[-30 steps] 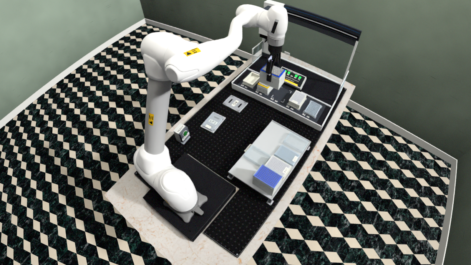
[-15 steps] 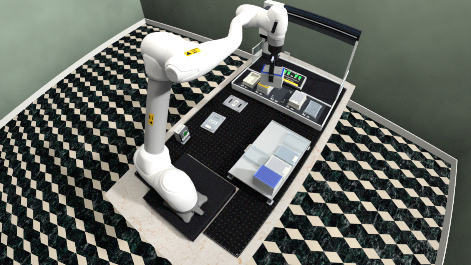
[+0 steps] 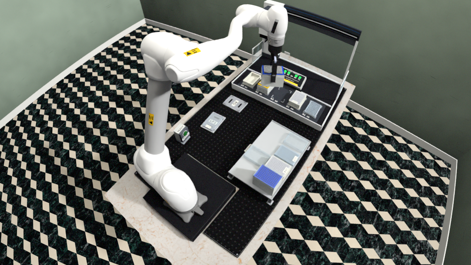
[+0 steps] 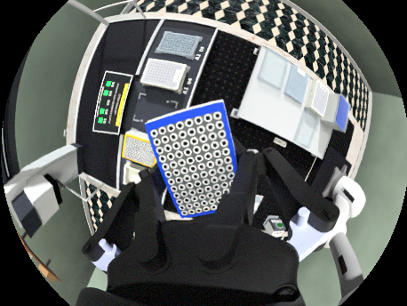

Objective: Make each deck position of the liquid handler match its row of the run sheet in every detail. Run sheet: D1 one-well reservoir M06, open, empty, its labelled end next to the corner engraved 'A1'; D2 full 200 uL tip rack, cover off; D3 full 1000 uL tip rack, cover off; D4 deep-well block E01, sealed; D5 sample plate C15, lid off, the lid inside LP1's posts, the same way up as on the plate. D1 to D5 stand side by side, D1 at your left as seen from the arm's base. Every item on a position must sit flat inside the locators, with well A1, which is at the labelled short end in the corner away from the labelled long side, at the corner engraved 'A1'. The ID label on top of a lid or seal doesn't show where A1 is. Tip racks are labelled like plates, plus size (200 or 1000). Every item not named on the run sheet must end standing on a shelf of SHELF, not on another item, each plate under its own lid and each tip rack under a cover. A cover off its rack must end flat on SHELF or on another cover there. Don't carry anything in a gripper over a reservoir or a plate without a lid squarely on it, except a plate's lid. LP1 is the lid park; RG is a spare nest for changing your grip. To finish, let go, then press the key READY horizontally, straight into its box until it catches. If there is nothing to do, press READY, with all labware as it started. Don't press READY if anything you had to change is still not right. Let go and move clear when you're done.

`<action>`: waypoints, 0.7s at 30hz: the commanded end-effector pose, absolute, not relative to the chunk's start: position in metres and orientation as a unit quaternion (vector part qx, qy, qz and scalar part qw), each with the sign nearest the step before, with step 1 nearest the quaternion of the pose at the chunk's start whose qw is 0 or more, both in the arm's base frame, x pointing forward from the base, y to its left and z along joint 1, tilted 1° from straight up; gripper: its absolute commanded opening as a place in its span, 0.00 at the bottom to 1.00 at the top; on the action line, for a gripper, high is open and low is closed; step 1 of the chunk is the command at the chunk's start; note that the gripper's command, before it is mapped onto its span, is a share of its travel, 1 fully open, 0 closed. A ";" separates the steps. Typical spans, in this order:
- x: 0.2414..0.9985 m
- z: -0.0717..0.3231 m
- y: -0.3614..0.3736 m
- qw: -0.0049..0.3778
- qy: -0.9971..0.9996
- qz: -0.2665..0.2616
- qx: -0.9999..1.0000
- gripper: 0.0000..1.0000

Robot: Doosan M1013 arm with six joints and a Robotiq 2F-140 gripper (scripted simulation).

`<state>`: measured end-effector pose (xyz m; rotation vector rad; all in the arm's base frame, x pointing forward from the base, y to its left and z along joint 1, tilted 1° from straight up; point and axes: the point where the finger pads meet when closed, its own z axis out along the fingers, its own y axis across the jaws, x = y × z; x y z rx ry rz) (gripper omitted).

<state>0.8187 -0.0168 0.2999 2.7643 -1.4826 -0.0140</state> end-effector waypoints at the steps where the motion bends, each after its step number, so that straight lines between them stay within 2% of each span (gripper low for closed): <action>1: 0.819 0.301 -0.017 0.001 -0.448 -0.004 0.894 0.10; 21: 0.819 0.301 -0.017 0.001 -0.289 -0.004 0.957 0.10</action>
